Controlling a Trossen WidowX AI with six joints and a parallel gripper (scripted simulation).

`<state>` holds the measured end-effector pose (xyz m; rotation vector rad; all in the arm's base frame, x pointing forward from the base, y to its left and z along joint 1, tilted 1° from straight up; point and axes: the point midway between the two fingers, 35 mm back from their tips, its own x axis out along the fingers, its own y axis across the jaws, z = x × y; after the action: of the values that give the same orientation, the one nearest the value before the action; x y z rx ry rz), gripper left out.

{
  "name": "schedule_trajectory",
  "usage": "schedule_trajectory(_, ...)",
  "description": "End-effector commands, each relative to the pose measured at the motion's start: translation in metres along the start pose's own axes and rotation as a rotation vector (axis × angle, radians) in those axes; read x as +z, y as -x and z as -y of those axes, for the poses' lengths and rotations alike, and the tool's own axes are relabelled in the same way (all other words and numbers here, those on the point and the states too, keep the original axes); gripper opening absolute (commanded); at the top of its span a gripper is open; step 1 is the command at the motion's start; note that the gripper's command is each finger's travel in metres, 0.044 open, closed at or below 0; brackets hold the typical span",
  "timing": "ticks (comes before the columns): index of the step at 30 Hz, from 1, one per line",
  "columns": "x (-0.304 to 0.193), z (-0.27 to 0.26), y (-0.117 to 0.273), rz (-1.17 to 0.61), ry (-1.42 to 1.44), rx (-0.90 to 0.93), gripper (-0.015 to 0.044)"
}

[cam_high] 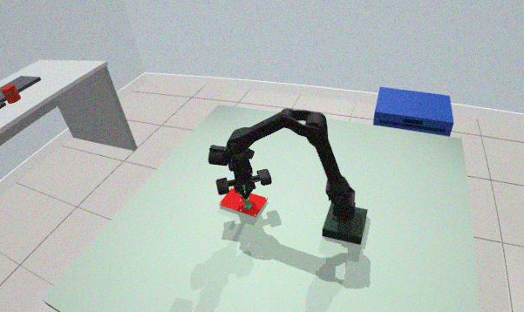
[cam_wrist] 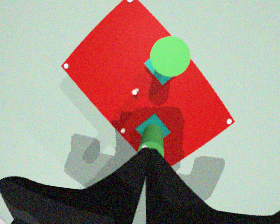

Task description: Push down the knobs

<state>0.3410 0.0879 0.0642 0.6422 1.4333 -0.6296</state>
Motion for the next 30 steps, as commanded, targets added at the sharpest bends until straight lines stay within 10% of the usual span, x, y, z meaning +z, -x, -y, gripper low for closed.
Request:
schedule_trajectory(1, 0.001, 0.000, -0.003, -0.002, 0.001, -0.015, 0.0000)
schedule_trajectory(14, 0.001, 0.000, 0.017, -0.002, 0.001, -0.014, 0.0000)
schedule_trajectory(22, 0.000, 0.000, 0.012, -0.008, 0.001, -0.015, 0.0210)
schedule_trajectory(30, 0.022, 0.011, 0.030, 0.025, -0.048, 0.013, 0.0000)
